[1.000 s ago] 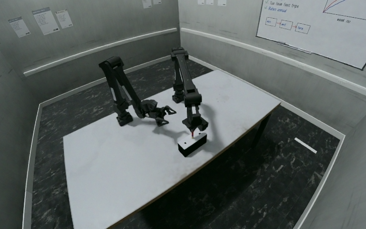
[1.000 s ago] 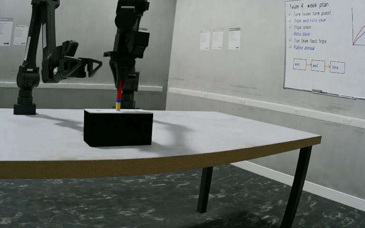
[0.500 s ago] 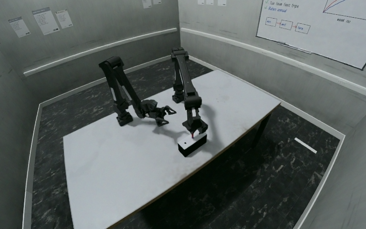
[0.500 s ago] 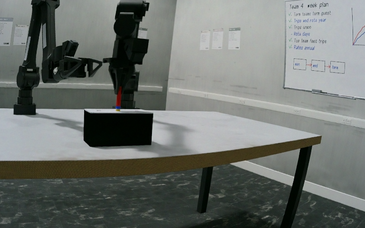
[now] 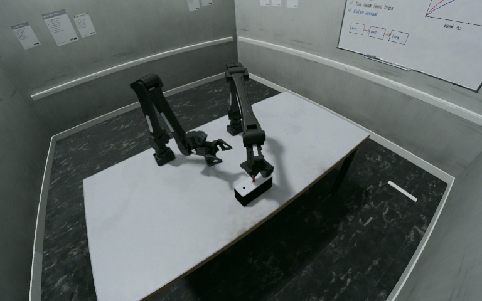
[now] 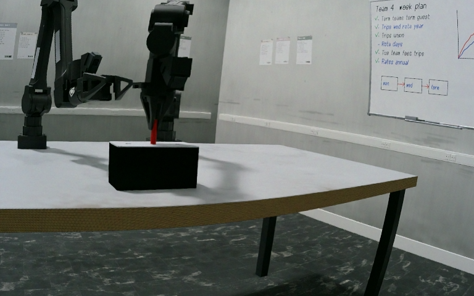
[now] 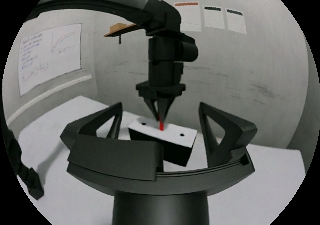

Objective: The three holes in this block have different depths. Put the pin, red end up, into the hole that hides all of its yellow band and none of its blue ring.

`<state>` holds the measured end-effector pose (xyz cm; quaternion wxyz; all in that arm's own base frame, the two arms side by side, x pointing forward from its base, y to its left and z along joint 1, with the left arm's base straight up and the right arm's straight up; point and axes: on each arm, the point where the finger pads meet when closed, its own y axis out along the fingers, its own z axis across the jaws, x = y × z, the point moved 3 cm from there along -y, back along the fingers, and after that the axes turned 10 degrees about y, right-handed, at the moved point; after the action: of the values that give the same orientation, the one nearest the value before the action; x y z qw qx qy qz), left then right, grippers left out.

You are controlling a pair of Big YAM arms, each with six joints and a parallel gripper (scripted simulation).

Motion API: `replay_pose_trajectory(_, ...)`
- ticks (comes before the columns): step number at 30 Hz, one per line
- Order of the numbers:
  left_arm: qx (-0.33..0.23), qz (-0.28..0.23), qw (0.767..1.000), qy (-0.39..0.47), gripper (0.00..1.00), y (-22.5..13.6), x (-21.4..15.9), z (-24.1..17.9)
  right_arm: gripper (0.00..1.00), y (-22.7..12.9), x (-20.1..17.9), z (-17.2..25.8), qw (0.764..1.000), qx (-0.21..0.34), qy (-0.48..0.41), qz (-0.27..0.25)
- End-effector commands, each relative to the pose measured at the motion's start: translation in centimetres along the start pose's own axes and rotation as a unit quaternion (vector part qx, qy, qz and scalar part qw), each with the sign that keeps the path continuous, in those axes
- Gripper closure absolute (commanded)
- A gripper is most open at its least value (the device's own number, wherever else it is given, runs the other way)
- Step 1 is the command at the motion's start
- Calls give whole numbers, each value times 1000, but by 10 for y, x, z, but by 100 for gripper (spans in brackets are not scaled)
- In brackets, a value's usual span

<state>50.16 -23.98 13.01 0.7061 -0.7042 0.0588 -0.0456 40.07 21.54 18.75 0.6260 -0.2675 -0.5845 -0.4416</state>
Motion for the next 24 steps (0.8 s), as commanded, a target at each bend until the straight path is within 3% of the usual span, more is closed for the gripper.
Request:
replay_pose_trajectory(1, -1, -8, 1000, -6, 95, 2, 4, 0, 0, 2, 13, -4, 1000, -2, -6, -21)
replay_pose_trajectory(20, 3, 1, 1000, -1, 95, 28, -1, 1, 0, 2, 13, -4, 1000, -2, -6, -21)
replay_pose_trajectory(22, -2, -18, 1000, 1, 95, -4, 5, -2, 0, 2, 13, -4, 1000, -2, -6, -21)
replay_pose_trajectory(24, -2, -18, 1000, 1, 95, -4, 5, -2, 0, 2, 13, -4, 1000, -2, -6, -21)
